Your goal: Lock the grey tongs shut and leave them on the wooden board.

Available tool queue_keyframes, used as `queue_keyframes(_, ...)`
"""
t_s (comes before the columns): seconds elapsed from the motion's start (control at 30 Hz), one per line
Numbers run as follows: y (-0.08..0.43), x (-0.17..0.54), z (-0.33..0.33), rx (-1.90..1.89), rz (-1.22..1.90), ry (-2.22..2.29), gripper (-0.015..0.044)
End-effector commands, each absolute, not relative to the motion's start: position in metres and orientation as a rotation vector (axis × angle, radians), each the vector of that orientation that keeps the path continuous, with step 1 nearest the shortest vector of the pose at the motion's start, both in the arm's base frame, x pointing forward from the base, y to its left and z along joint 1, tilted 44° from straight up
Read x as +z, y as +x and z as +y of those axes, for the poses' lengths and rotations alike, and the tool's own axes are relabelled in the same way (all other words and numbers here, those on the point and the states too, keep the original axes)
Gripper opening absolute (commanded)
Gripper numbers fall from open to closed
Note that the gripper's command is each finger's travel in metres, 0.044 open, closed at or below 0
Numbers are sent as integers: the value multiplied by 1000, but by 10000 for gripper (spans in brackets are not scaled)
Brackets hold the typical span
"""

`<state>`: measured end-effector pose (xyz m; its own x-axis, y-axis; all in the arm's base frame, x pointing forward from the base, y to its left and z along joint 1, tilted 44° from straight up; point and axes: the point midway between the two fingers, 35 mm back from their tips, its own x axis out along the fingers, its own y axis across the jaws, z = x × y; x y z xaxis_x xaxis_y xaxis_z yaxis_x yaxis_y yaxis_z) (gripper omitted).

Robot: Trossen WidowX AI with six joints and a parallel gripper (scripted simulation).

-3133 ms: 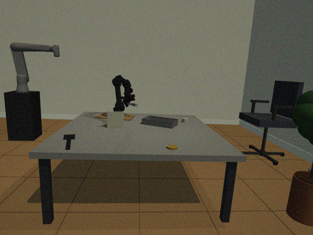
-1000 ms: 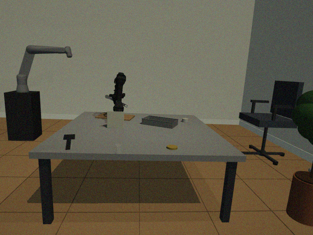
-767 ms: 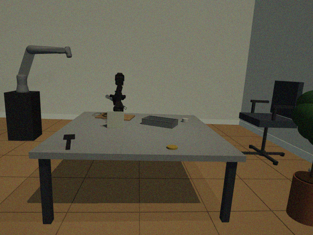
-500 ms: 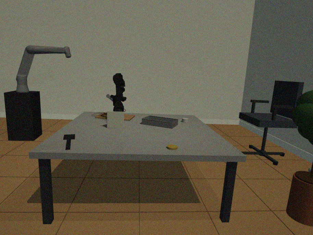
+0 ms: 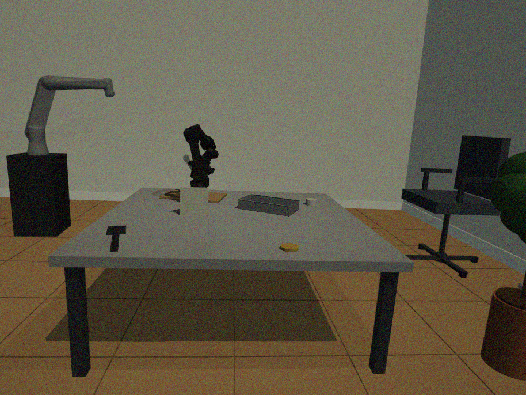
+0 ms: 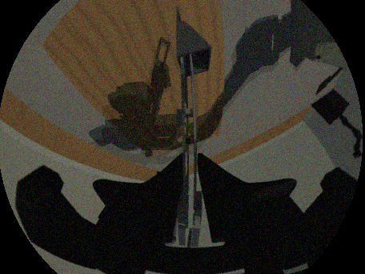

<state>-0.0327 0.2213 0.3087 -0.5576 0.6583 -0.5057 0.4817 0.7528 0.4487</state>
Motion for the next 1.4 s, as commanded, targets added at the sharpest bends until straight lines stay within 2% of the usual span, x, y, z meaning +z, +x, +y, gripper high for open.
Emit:
queue_keyframes(0.0,-31,312,220,413,2325,866,-150)
queue_keyframes(0.27,-23,318,217,566,2387,913,-150)
queue_keyframes(0.7,-14,320,218,640,2337,944,-150)
queue_keyframes(1.37,-10,328,210,769,2479,1023,-150)
